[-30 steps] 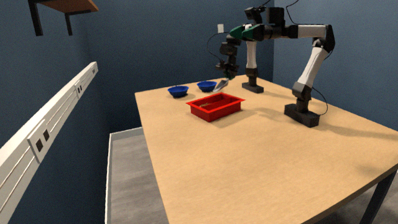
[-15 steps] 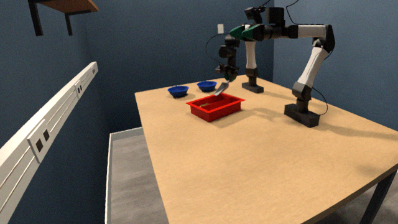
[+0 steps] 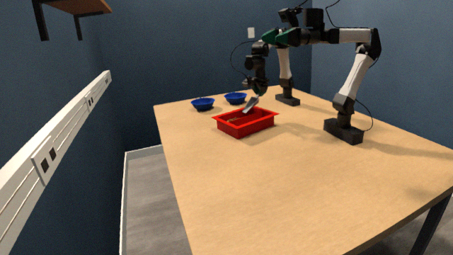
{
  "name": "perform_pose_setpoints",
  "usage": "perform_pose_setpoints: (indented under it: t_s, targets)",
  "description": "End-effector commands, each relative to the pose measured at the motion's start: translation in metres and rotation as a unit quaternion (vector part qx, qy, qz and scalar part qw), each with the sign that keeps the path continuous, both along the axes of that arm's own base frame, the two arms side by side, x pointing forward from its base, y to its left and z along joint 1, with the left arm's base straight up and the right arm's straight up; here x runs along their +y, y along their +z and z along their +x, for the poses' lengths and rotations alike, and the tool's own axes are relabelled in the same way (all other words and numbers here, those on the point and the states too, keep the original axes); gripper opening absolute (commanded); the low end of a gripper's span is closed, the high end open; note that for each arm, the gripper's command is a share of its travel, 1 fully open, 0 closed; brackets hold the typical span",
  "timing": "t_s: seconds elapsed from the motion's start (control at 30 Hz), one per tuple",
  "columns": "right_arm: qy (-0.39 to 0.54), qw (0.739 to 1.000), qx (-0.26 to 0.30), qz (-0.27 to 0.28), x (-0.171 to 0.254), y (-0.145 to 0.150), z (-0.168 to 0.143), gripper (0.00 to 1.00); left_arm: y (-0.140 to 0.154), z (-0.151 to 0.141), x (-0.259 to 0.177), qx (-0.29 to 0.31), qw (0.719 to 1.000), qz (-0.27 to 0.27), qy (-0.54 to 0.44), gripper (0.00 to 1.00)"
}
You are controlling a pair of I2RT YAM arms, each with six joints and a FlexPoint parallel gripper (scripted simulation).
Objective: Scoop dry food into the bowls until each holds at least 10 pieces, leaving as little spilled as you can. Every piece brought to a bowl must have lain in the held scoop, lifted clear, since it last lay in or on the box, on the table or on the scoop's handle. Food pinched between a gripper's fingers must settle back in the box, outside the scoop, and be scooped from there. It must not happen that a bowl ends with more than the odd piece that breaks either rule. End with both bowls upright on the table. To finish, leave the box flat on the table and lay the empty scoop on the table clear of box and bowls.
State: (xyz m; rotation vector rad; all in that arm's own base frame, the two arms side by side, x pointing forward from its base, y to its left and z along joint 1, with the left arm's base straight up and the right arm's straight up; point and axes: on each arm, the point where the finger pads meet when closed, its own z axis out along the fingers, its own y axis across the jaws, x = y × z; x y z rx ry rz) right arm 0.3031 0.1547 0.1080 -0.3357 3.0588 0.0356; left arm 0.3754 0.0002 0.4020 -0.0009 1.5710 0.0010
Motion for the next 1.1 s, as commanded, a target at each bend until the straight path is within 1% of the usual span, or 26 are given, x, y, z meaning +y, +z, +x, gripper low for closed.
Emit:
perform_pose_setpoints:
  t_s: [0.0,0.23,0.27,0.33,0.37,0.47,0.53,0.6,0.67,0.7,0.77,0.8,0.9,0.93,0.97,1.0,1.07]
  targets:
    - [0.003,1.0,0.012,0.004,0.0,0.001,0.006,0.0,0.007,-0.002,0.0,-0.009,1.0,0.0,0.0,1.0]
    - [0.004,0.999,0.034,-0.001,0.0,-0.006,0.012,0.0,0.007,-0.002,0.0,-0.009,1.0,0.0,0.0,1.0]
    - [0.002,1.0,0.024,0.002,0.001,-0.004,0.015,0.0,0.007,-0.002,0.0,-0.009,1.0,0.0,0.0,1.0]
    - [0.002,1.0,0.024,0.002,0.001,-0.004,0.015,0.0,0.007,-0.002,0.0,-0.009,1.0,0.0,0.0,1.0]
    - [0.004,0.999,0.042,-0.002,0.0,-0.008,0.013,0.0,0.007,-0.002,0.0,-0.009,1.0,0.0,0.0,1.0]
    - [0.003,0.999,0.053,-0.005,-0.001,-0.013,0.016,0.0,0.007,-0.002,0.0,-0.009,1.0,0.0,0.0,1.0]
    - [0.002,0.999,0.033,-0.004,-0.003,-0.011,0.018,0.0,0.007,-0.002,0.0,-0.009,1.0,0.0,0.0,1.0]
    - [0.004,1.0,0.025,0.0,-0.001,-0.001,0.016,0.0,0.007,-0.002,0.0,-0.009,1.0,0.0,0.0,1.0]
    - [0.0,0.999,0.036,-0.006,0.0,-0.013,0.009,0.0,0.007,-0.002,0.0,-0.009,1.0,0.0,0.0,1.0]
    - [0.0,1.0,0.03,-0.002,0.001,-0.009,0.01,0.0,0.007,-0.002,0.0,-0.009,1.0,0.0,0.0,1.0]
    - [0.004,0.999,0.035,-0.005,0.0,-0.007,0.013,0.0,0.007,-0.002,0.0,-0.009,1.0,0.0,0.0,1.0]
    - [0.01,1.0,0.011,0.0,0.005,0.001,0.022,0.0,0.007,-0.002,0.0,-0.009,1.0,0.0,0.0,1.0]
    - [0.008,1.0,0.011,0.0,0.004,0.001,0.023,0.0,0.007,-0.002,0.0,-0.009,1.0,0.0,0.0,1.0]
    - [0.003,1.0,0.023,-0.003,0.001,-0.005,0.02,0.0,0.007,-0.002,0.0,-0.009,1.0,0.0,0.0,1.0]
    - [0.002,0.999,0.039,-0.012,-0.003,-0.022,0.019,0.0,0.007,-0.002,0.0,-0.009,1.0,0.0,0.0,1.0]
    - [0.002,0.999,0.046,-0.016,-0.005,-0.027,0.015,0.0,0.007,-0.002,0.0,-0.009,1.0,0.0,0.0,1.0]
    - [0.002,0.999,0.04,-0.012,-0.003,-0.025,0.019,0.0,0.007,-0.002,0.0,-0.009,1.0,0.0,0.0,1.0]
